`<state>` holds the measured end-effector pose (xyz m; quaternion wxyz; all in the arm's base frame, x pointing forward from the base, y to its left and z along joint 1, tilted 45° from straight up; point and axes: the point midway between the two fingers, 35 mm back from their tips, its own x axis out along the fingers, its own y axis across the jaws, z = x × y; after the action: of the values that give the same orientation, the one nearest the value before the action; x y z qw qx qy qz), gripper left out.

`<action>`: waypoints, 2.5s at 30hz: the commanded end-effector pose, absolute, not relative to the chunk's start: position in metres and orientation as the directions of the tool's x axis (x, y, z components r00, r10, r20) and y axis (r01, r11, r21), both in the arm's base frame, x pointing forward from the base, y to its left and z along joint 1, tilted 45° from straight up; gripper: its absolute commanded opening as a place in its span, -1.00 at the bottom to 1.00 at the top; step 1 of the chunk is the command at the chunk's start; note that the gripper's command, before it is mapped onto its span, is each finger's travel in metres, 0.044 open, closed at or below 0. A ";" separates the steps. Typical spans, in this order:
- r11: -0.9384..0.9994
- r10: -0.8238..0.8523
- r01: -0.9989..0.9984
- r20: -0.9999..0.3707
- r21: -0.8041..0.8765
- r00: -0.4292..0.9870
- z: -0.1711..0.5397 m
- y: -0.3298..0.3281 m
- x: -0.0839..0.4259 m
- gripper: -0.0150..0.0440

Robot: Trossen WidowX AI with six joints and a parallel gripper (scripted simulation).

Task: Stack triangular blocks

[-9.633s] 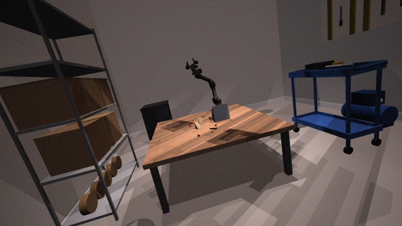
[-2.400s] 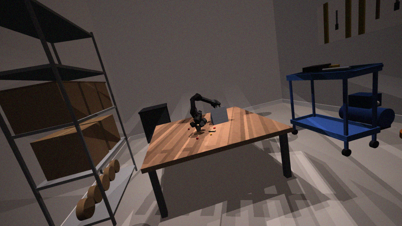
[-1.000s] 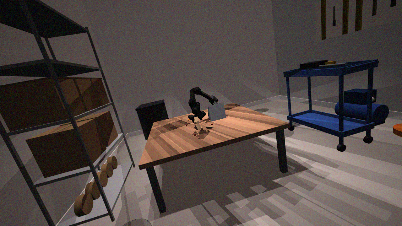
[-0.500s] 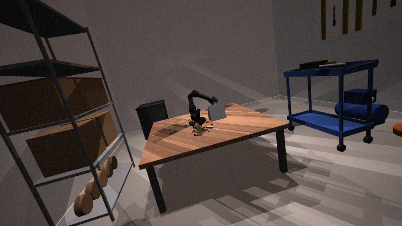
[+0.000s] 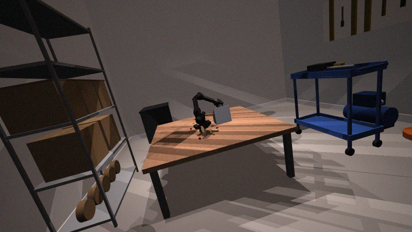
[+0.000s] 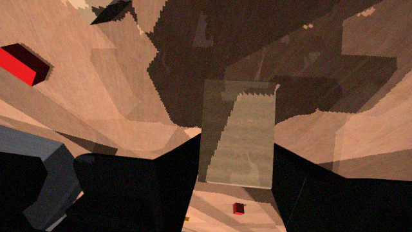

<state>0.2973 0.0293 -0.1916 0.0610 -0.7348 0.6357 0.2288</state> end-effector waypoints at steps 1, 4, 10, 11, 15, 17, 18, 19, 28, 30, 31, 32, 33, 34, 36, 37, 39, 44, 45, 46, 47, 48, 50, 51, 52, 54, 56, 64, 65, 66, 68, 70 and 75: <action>-0.184 -0.906 -0.962 -0.414 0.201 0.087 -0.192 0.029 0.297 -0.03; -0.184 -0.906 -0.962 -0.414 0.201 0.087 -0.191 0.030 0.297 -0.29; -0.186 -0.904 -0.962 -0.418 0.201 0.088 -0.176 0.047 0.300 -0.49; -0.187 -0.904 -0.962 -0.419 0.201 0.088 -0.173 0.050 0.300 -0.49; -0.187 -0.903 -0.962 -0.421 0.201 0.088 -0.160 0.063 0.301 -0.49; -0.187 -0.903 -0.962 -0.421 0.201 0.088 -0.153 0.070 0.301 -0.49; -0.187 -0.903 -0.961 -0.421 0.201 0.088 -0.150 0.073 0.301 -0.49; -0.187 -0.903 -0.961 -0.421 0.201 0.088 -0.147 0.076 0.301 -0.49; -0.186 -0.904 -0.962 -0.419 0.201 0.087 -0.120 0.100 0.299 -0.49; -0.186 -0.904 -0.962 -0.419 0.201 0.087 -0.120 0.100 0.299 -0.49; -0.186 -0.904 -0.962 -0.419 0.201 0.087 -0.120 0.100 0.299 -0.49; -0.186 -0.904 -0.962 -0.419 0.201 0.087 -0.120 0.100 0.299 -0.49; -0.186 -0.904 -0.962 -0.419 0.201 0.087 -0.120 0.100 0.299 -0.49; -0.186 -0.906 -0.961 -0.414 0.205 0.087 -0.122 0.098 0.298 -0.49; -0.167 -0.906 -0.972 -0.414 0.165 0.085 -0.122 0.098 0.298 -0.49; -0.152 -0.907 -0.979 -0.413 0.135 0.084 -0.122 0.098 0.298 -0.49; -0.123 -0.907 -0.990 -0.413 0.073 0.082 -0.122 0.098 0.298 -0.49; -0.047 -0.908 -0.996 -0.413 -0.081 0.077 -0.123 0.098 0.298 -0.49; -0.032 -0.908 -0.993 -0.413 -0.112 0.076 -0.123 0.098 0.298 -0.49; -0.017 -0.908 -0.990 -0.413 -0.142 0.075 -0.123 0.098 0.298 -0.49; -0.001 -0.908 -0.985 -0.413 -0.173 0.074 -0.123 0.098 0.298 -0.49; 0.014 -0.908 -0.979 -0.412 -0.203 0.072 -0.123 0.098 0.298 -0.49; 0.045 -0.908 -0.964 -0.412 -0.263 0.070 -0.123 0.098 0.298 -0.49; 0.060 -0.908 -0.955 -0.412 -0.292 0.069 -0.123 0.098 0.299 -0.49; 0.075 -0.909 -0.944 -0.412 -0.321 0.068 -0.123 0.098 0.299 -0.49; 0.105 -0.909 -0.920 -0.412 -0.378 0.066 -0.123 0.098 0.299 -0.49; 0.134 -0.909 -0.891 -0.412 -0.434 0.064 -0.123 0.098 0.299 -0.49; 0.241 -0.910 -0.736 -0.411 -0.633 0.055 -0.123 0.098 0.299 -0.49; 0.253 -0.910 -0.712 -0.411 -0.655 0.054 -0.123 0.098 0.299 -0.49; 0.265 -0.910 -0.688 -0.411 -0.676 0.053 -0.123 0.098 0.299 -0.49; 0.287 -0.911 -0.636 -0.410 -0.716 0.051 -0.123 0.098 0.299 -0.49; 0.308 -0.911 -0.582 -0.410 -0.753 0.049 -0.123 0.098 0.299 -0.49; 0.352 -0.911 -0.435 -0.409 -0.829 0.043 -0.123 0.098 0.299 -0.49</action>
<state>0.2988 0.0967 -0.1227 0.4803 -0.5414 0.6579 -0.2083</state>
